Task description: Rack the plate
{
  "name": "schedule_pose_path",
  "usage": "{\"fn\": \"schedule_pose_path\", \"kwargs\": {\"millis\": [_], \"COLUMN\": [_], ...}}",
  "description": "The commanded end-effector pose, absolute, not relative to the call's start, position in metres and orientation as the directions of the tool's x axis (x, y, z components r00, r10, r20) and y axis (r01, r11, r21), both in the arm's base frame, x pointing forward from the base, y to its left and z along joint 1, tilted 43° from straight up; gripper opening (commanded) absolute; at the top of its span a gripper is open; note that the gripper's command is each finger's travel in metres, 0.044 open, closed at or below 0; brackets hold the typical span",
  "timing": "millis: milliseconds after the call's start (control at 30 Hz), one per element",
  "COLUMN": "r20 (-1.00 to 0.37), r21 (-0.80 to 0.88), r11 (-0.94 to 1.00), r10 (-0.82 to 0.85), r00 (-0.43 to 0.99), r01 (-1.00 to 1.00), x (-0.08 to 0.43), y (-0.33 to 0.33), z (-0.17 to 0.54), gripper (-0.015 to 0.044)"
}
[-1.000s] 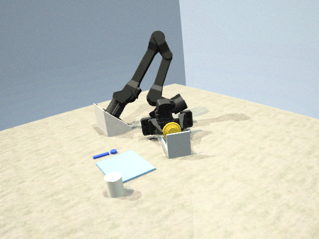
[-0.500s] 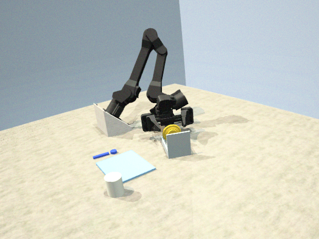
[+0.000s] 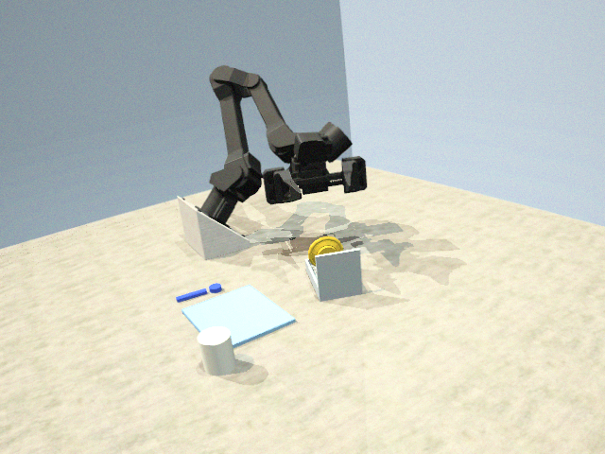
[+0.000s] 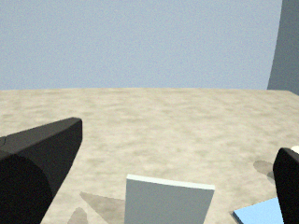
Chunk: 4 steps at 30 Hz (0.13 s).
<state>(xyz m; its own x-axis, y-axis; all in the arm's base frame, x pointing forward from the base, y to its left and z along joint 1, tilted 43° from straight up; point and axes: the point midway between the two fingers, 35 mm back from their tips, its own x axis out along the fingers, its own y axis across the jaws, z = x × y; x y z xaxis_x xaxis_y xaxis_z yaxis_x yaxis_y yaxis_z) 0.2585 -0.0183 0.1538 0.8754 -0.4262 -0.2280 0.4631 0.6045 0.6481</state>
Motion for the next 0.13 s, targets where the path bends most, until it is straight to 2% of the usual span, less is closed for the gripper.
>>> {"fn": "schedule_pose_path", "kwargs": {"millis": [0, 100], "r20": [-0.224, -0.248], "r21": [0.643, 0.605], "r11": [0.614, 0.634], "r10": [-0.422, -0.424], "r00": [0.879, 0.871], "r01": [0.458, 0.482], "x": [0.2578, 0.26], "y": [-0.024, -0.0265], "z": [0.1596, 0.1573], "gripper": [0.04, 0.04]}}
